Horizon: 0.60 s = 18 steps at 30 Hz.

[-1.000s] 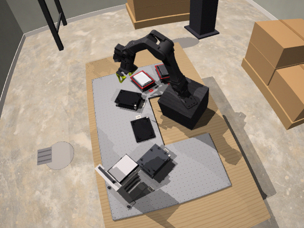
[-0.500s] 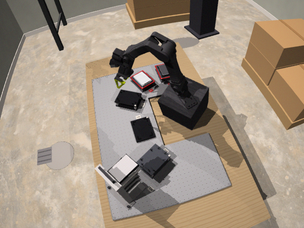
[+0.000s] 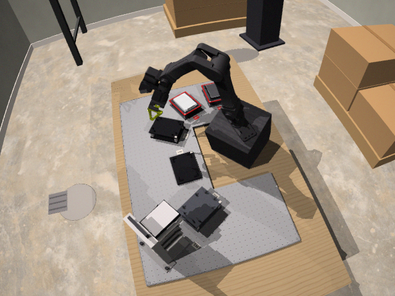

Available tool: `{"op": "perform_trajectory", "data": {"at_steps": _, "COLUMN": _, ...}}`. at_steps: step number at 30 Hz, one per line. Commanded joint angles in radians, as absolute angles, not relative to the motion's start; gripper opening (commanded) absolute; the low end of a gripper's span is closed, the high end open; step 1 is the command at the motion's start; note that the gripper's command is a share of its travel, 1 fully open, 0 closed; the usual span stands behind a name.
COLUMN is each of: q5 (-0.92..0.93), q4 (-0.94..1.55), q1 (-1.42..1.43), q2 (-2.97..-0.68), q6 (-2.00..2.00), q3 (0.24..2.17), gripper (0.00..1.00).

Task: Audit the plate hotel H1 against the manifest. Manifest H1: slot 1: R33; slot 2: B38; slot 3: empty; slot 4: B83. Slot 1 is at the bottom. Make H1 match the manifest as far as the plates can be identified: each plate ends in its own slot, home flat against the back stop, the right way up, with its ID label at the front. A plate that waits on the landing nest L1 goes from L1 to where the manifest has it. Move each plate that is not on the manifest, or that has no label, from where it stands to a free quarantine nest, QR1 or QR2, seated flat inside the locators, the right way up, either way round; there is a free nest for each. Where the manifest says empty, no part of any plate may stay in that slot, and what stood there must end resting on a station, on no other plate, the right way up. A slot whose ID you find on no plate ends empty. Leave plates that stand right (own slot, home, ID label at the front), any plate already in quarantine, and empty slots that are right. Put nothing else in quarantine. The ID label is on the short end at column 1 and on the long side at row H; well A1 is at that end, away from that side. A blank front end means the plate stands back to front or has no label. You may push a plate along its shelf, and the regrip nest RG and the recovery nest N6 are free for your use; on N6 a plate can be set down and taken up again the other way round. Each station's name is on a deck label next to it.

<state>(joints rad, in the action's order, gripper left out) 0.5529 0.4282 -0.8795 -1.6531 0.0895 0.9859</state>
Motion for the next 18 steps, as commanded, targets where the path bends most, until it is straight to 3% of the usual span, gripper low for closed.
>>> {"op": "perform_trajectory", "data": {"at_steps": 1, "q5": 0.579, "q4": 0.399, "q1": -0.898, "q2": -1.639, "q6": 0.133, "q3": 0.968, "gripper": 1.00}}
{"op": "perform_trajectory", "data": {"at_steps": 18, "q5": 0.706, "q4": 0.347, "q1": -0.947, "q2": -1.689, "q6": 0.392, "q3": 0.946, "gripper": 1.00}}
